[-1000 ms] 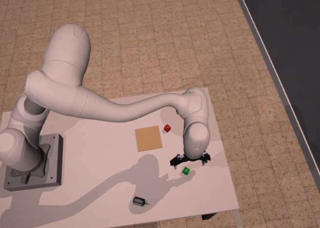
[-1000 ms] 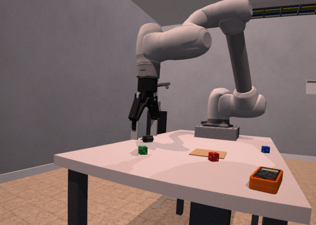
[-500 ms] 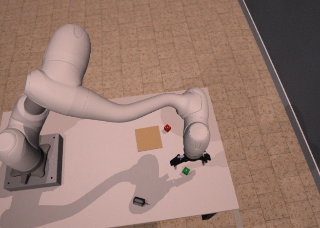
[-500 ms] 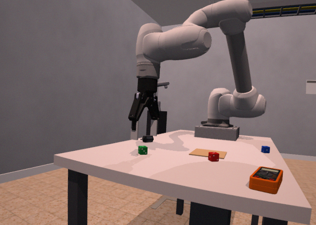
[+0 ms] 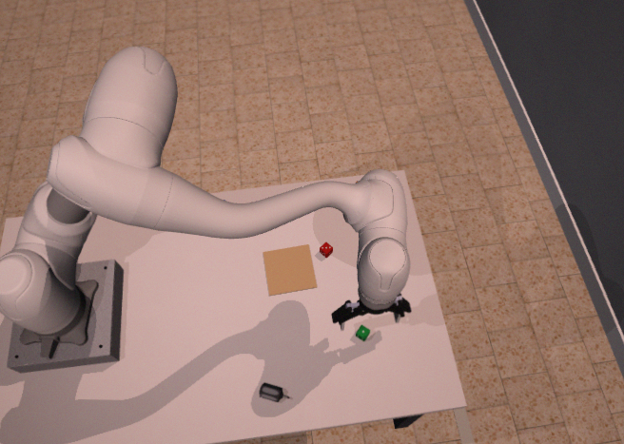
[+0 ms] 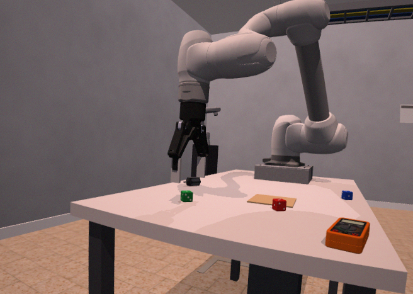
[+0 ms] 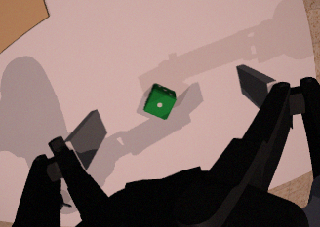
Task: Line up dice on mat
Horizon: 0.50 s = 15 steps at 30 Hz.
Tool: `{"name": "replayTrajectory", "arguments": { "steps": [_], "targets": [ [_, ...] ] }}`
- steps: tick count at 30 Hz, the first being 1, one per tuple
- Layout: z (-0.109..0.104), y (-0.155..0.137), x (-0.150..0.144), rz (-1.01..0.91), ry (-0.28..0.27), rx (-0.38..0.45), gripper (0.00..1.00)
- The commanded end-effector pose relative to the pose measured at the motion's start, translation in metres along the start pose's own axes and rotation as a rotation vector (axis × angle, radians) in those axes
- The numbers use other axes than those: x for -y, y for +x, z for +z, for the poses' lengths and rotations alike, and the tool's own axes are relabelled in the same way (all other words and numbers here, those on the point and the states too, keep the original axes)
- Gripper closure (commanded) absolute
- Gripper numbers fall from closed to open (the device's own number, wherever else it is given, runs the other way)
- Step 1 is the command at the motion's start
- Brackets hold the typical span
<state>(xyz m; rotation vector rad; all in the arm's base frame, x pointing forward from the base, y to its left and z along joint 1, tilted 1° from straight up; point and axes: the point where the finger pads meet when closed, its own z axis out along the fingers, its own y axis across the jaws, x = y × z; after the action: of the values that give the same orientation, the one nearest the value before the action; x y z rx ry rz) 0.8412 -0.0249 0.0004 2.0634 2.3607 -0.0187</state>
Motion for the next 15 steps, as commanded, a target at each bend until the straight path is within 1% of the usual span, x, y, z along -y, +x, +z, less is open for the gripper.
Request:
{"name": "replayTrajectory", "arguments": {
  "steps": [1, 10, 15],
  "targets": [
    [0.004, -0.004, 0.0, 0.002, -0.002, 0.001, 0.0],
    [0.004, -0.004, 0.0, 0.002, -0.001, 0.001, 0.0],
    [0.002, 0.007, 0.002, 0.003, -0.002, 0.001, 0.0]
  ]
}}
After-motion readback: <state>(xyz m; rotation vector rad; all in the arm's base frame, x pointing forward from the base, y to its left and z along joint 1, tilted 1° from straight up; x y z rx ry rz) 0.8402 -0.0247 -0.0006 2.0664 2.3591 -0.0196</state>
